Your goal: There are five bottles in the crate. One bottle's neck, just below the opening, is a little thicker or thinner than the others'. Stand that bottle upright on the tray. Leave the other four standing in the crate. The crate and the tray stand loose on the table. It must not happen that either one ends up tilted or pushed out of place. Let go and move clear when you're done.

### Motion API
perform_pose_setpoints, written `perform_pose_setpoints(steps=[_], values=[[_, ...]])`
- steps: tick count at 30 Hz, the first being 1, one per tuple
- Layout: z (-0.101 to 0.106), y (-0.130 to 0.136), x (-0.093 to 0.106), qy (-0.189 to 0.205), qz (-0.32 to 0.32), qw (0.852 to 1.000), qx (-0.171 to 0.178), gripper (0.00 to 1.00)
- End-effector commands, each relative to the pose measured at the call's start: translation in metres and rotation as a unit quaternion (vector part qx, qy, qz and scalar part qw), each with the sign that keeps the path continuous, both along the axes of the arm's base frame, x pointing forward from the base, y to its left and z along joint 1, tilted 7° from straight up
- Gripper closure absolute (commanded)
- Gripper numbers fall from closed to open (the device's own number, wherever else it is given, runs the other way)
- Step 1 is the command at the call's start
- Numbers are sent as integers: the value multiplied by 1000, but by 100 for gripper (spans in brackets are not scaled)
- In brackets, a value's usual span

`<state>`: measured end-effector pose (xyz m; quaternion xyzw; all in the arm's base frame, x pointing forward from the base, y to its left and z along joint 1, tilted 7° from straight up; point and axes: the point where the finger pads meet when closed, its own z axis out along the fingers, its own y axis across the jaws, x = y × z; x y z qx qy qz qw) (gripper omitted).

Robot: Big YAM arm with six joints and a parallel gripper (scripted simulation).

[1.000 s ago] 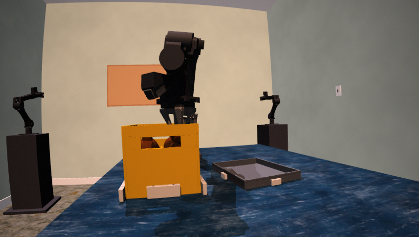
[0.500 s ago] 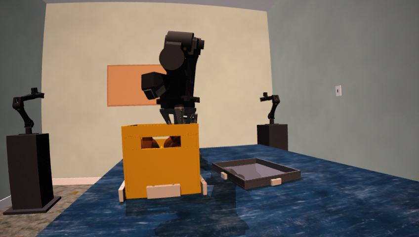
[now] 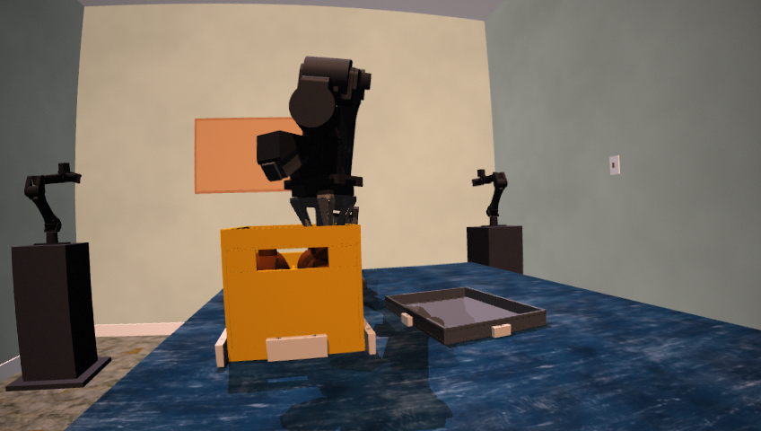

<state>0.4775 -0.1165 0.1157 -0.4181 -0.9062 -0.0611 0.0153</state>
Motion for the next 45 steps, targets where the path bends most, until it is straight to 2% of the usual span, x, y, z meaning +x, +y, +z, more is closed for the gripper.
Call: perform_pose_setpoints(steps=[1, 3, 4, 39, 42, 45], values=[[-4, 1, 6, 2, 0, 1000, 0, 100], [-4, 1, 6, 2, 0, 1000, 0, 100], [-4, 1, 6, 2, 0, 1000, 0, 39], [-4, 2, 6, 2, 0, 1000, 1, 39], [6, 0, 9, -4, 0, 1000, -1, 39], [27, -4, 18, -24, 0, 1000, -7, 39]])
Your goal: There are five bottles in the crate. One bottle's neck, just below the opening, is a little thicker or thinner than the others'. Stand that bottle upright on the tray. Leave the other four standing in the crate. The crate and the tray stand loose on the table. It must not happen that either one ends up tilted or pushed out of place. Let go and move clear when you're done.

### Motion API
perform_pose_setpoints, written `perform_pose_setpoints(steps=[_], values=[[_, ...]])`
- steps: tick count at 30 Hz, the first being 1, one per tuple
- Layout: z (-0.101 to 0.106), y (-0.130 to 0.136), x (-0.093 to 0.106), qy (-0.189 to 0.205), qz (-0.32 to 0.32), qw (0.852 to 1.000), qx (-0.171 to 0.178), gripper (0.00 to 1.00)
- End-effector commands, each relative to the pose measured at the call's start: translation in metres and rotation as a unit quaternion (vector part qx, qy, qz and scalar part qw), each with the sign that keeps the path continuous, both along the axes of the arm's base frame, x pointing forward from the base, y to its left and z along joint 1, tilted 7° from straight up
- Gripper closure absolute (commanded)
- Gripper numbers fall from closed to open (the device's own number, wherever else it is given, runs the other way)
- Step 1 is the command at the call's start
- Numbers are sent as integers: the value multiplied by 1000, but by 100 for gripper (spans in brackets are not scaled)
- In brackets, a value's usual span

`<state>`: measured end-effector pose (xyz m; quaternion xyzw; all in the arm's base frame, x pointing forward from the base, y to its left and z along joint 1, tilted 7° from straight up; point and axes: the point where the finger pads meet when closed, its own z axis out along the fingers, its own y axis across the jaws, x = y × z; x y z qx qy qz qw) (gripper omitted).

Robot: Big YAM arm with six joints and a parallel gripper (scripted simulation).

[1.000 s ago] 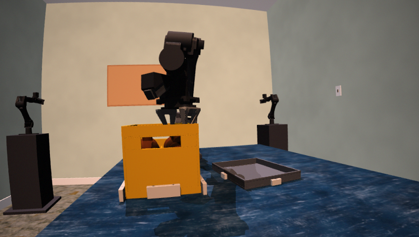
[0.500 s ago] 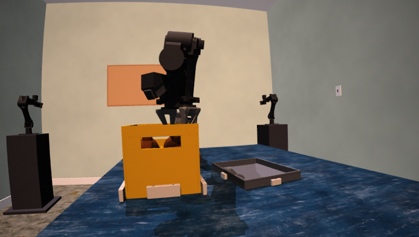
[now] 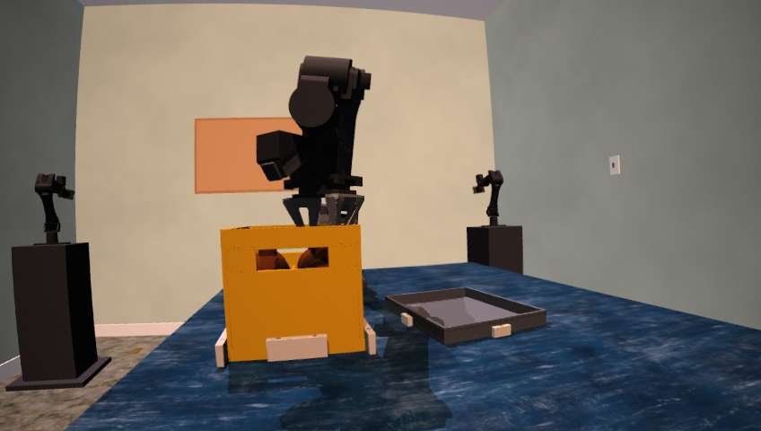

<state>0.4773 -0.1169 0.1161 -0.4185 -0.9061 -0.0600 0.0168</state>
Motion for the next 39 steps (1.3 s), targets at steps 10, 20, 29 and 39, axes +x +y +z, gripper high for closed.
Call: perform_pose_setpoints(steps=[10, 20, 29, 39], values=[[45, -13, 15, -26, 0, 1000, -7, 39], [86, -15, 12, -32, 1, 999, -9, 39], [93, -18, 12, -21, 0, 1000, -6, 39], [98, -14, 7, -15, 2, 1000, -4, 39]])
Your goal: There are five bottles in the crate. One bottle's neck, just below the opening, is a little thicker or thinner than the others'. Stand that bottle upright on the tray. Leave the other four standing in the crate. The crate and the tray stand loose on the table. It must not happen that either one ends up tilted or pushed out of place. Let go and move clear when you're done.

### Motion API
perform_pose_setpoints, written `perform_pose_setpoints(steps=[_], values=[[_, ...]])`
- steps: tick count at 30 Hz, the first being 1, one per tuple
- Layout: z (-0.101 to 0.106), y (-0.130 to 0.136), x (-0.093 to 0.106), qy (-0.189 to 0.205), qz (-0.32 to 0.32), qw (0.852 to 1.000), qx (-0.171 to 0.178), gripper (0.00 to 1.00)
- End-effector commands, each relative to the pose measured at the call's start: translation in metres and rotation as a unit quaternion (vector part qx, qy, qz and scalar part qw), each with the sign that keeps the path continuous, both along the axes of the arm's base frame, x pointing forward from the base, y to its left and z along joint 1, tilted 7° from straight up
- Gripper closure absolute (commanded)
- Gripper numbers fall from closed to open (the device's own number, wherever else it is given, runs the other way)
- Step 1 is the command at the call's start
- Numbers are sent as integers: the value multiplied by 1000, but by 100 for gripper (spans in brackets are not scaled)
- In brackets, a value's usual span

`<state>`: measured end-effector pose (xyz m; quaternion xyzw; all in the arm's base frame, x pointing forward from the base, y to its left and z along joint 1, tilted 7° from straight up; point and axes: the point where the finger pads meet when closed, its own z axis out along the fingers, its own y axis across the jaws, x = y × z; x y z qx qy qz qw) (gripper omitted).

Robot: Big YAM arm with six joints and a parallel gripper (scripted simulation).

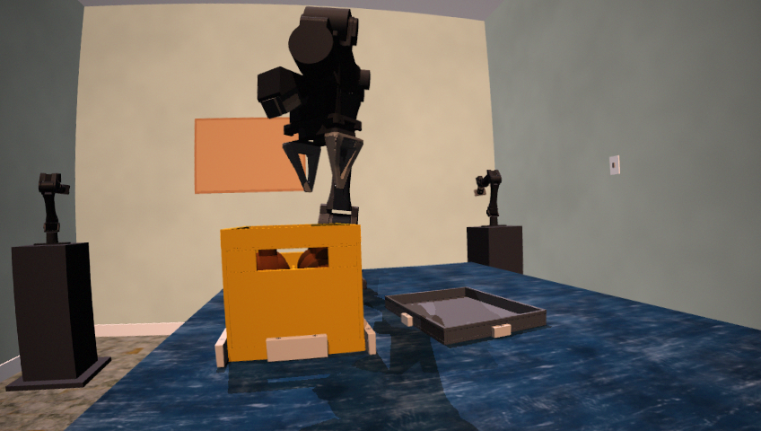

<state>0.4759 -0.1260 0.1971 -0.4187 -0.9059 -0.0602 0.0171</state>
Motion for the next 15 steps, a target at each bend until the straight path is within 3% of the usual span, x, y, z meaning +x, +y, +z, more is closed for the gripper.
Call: perform_pose_setpoints(steps=[1, 4, 5, 15], values=[[17, -5, 8, -16, 2, 1000, -4, 39], [16, -6, 9, -17, 2, 1000, -5, 39], [16, -6, 9, -17, 2, 1000, -5, 100], [16, -6, 9, -17, 2, 1000, -5, 100]])
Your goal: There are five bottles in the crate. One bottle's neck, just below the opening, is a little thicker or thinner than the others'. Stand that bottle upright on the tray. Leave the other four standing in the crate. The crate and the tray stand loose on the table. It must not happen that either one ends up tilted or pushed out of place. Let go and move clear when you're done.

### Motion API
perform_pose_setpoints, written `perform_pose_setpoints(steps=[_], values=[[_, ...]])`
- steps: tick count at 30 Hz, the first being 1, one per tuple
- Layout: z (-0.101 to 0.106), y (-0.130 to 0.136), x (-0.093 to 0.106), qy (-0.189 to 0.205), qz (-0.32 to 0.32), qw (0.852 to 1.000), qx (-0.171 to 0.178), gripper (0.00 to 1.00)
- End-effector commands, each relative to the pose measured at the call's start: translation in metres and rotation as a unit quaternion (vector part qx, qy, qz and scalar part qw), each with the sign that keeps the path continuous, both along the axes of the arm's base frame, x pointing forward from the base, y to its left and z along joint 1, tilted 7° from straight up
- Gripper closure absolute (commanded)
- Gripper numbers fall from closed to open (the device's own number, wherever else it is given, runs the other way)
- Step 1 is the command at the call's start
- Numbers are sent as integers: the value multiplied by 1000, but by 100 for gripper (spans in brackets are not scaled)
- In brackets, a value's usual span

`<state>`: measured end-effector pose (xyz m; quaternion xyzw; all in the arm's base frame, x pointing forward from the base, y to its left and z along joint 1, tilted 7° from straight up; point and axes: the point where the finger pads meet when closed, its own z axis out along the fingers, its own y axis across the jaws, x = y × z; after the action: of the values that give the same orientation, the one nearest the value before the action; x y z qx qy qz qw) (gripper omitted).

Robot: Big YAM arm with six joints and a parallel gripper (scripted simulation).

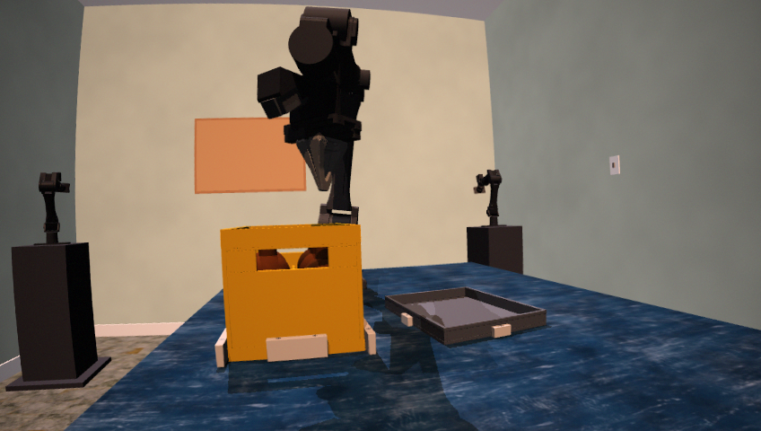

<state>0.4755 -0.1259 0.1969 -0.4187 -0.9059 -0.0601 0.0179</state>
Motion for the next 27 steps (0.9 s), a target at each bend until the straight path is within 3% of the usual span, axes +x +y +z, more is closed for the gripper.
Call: perform_pose_setpoints(steps=[1, 23, 25, 27], values=[[16, -6, 10, -18, 2, 1000, -5, 100], [16, -6, 10, -18, 2, 1000, -5, 100], [12, -11, -10, -13, -1, 1000, -4, 100], [11, -33, -37, -17, -1, 1000, -9, 100]])
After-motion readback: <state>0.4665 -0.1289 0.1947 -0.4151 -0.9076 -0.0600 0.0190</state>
